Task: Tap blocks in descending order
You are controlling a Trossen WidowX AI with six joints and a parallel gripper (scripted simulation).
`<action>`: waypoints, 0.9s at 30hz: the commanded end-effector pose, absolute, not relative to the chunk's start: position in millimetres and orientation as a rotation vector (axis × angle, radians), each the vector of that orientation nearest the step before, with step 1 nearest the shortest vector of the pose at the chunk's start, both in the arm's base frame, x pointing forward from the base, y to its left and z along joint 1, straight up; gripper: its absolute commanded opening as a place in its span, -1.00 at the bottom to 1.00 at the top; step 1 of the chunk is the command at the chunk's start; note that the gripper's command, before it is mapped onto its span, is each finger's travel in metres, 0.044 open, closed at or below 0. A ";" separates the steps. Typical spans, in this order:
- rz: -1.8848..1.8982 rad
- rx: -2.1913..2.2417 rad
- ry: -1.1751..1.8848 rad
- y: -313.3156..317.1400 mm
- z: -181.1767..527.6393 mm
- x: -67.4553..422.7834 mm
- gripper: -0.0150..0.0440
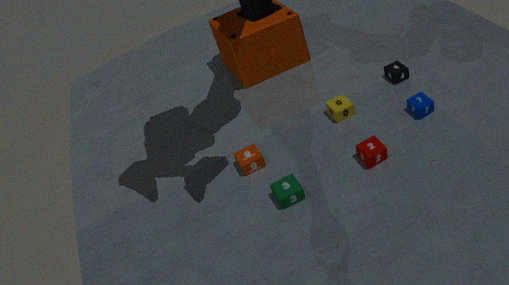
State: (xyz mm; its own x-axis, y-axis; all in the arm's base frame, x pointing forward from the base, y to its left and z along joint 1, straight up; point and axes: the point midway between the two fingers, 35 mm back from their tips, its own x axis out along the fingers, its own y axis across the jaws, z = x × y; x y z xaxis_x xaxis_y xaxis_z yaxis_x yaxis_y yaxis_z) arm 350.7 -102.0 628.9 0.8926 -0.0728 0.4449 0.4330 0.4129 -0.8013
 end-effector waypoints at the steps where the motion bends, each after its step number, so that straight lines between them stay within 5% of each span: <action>1: -0.341 -1.116 -0.373 -103.8 631.3 347.5 0.86; 13: -1.095 -1.725 -0.477 -115.3 728.9 158.3 0.86; 21: -1.725 -2.258 -0.392 -15.2 752.9 47.2 0.86; 27: -2.223 -2.667 -0.195 91.1 737.9 25.4 0.86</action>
